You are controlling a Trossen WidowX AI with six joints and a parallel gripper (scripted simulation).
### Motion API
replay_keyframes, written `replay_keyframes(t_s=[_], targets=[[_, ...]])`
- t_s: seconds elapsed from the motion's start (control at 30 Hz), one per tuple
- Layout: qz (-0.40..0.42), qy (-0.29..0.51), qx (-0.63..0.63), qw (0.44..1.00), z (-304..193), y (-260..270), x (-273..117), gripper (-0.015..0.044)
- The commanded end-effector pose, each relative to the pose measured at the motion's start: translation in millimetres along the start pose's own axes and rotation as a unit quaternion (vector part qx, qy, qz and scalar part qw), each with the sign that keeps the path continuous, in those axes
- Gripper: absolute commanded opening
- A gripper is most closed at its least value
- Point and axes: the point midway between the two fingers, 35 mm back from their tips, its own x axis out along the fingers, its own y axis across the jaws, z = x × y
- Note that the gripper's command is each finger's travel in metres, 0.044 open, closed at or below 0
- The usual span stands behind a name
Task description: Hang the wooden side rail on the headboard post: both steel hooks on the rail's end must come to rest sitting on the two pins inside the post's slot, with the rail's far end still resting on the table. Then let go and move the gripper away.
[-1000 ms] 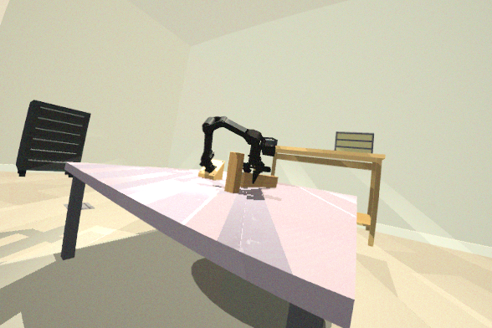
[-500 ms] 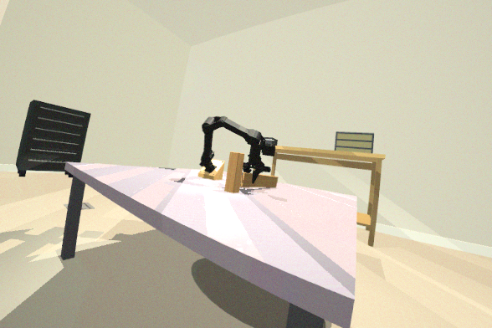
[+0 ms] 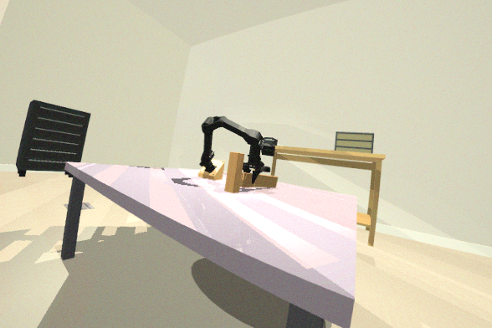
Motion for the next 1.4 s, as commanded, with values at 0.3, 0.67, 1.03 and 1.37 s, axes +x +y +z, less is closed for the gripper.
replay_keyframes(t_s=[0.3, 0.67, 1.03, 1.37], targets=[[-0.007, -0.001, -0.001, 1.000, -1.0, -2.1, -4.5, 0.0000], [-0.007, -0.001, -0.001, 1.000, -2.2, -2.8, -5.5, 0.0000], [-0.007, -0.001, -0.001, 1.000, -3.4, -2.6, -5.3, 0.0000], [-0.007, -0.001, -0.001, 1.000, -4.6, -1.5, -4.6, 0.0000]])
